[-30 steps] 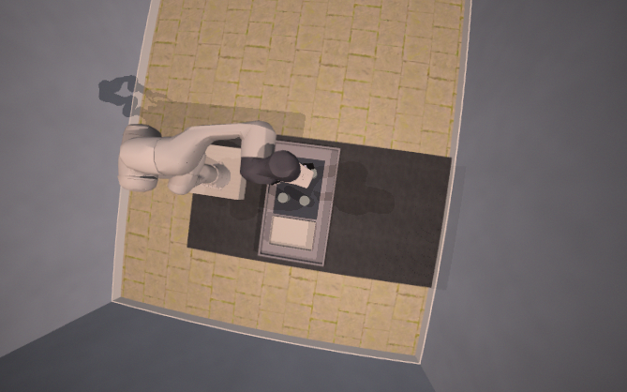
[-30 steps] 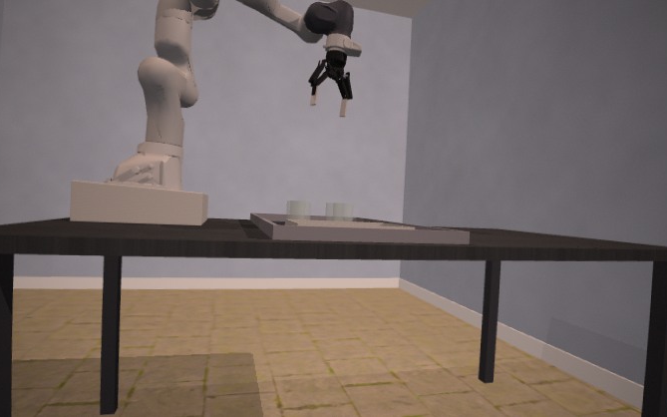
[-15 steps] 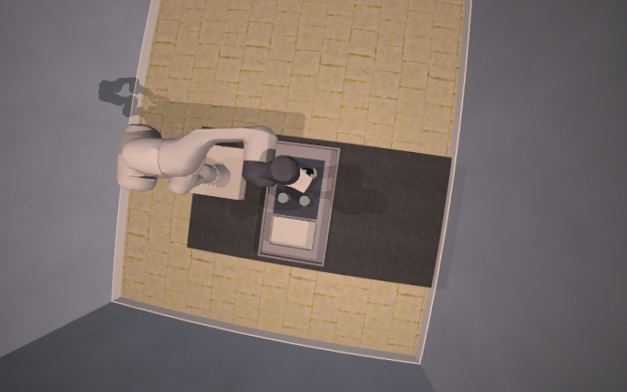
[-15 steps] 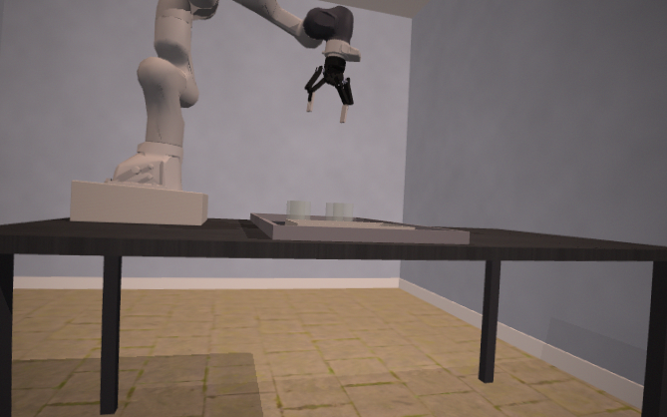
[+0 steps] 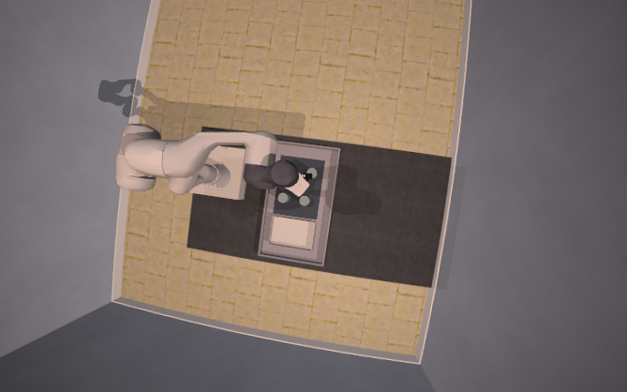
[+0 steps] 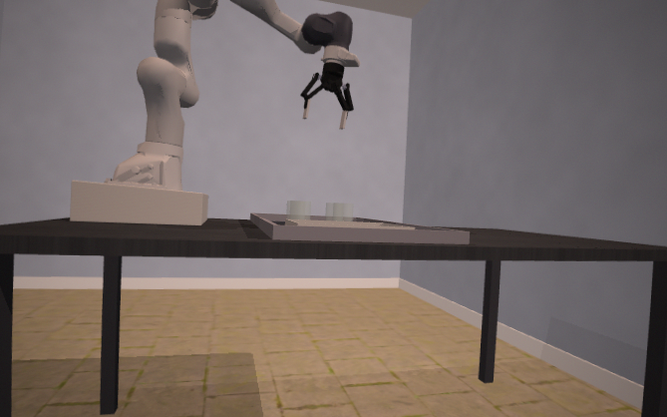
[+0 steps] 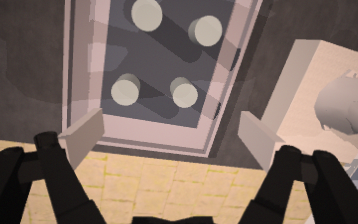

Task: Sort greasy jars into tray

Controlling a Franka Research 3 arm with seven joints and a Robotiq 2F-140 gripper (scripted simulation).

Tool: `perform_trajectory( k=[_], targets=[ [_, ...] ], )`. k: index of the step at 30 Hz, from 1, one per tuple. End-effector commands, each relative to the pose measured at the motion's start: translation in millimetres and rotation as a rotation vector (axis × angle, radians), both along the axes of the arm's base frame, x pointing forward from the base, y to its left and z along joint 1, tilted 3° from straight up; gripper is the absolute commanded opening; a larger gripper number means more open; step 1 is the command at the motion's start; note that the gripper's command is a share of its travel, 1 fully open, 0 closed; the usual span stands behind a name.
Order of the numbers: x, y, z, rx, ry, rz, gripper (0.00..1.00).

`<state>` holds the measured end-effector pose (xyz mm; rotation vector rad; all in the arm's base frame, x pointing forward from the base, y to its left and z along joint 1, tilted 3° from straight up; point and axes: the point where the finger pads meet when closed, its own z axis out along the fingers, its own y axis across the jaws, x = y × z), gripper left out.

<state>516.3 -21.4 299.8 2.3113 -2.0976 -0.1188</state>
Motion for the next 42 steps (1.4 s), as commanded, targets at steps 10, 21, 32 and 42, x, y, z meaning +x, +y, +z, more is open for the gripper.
perform_trajectory(
  k=[10,21,32,42],
  targets=[
    [0.4,-3.5,-12.4,-0.006,-0.008,-0.176,1.00],
    [-3.2,-6.2,-24.4,-0.006,-0.003,-0.261,1.00],
    [-8.8,-11.8,-46.6,-0.008,0.004,-0.443,1.00],
    [-10.9,-14.6,-56.9,-0.009,0.004,-0.540,1.00]
  ],
)
